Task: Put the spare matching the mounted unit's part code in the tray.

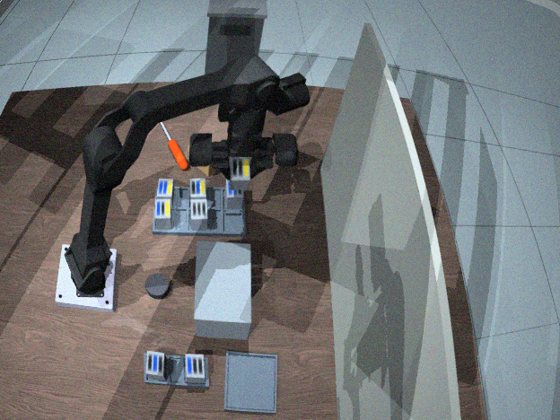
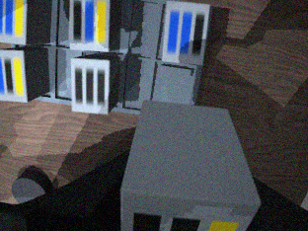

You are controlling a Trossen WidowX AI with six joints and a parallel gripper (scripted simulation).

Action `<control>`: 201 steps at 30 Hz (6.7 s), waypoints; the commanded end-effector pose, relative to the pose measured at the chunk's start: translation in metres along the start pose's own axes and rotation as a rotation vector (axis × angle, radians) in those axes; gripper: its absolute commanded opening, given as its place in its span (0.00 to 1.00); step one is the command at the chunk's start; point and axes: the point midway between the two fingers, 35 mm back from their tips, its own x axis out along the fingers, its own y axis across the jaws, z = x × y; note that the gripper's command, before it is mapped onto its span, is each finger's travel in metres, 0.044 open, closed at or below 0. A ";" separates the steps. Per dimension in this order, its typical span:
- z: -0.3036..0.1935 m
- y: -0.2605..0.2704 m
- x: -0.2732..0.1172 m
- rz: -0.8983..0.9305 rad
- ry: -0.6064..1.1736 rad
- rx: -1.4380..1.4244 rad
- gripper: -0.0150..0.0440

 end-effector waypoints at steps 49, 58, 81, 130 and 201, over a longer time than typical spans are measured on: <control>-0.268 -0.041 -0.014 -0.009 0.021 0.007 0.25; -0.322 -0.023 -0.016 -0.009 0.027 0.005 0.25; -0.360 -0.007 -0.010 -0.009 0.031 0.003 0.25; -0.364 -0.013 0.024 -0.010 0.032 0.003 0.25; -0.367 -0.015 0.073 -0.010 0.032 0.003 0.25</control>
